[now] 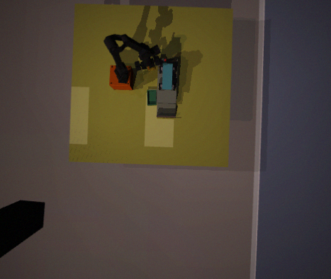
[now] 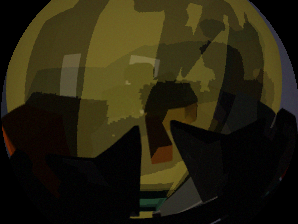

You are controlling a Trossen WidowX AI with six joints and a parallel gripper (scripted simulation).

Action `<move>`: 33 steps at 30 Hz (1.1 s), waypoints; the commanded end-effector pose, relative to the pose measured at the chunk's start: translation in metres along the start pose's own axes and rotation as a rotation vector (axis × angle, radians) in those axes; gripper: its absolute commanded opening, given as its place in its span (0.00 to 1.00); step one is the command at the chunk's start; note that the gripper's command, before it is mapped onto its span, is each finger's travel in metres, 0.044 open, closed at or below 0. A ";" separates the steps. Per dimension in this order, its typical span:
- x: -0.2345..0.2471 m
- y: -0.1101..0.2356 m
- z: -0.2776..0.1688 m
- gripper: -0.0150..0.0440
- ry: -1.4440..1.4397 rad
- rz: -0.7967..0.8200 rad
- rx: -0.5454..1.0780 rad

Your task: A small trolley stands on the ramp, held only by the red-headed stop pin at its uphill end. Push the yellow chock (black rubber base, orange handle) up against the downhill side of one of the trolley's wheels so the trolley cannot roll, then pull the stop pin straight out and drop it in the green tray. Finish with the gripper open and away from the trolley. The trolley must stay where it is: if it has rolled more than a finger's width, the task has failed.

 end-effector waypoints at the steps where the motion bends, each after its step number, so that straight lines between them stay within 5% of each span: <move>1: 0.000 0.001 0.000 0.35 0.000 -0.001 0.000; 8: 0.000 0.001 0.000 0.25 0.000 -0.001 0.000; 33: 0.008 0.082 0.001 0.25 -0.005 0.002 0.006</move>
Point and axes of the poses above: the point midway between the two fingers, 35 mm back from their tips, its own y axis back along the fingers, its own x axis across the jaws, z = x × y, the point moved 5 cm from there along y, back along the fingers, and after that the axes turned 10 degrees about y, right-handed, at the moved point
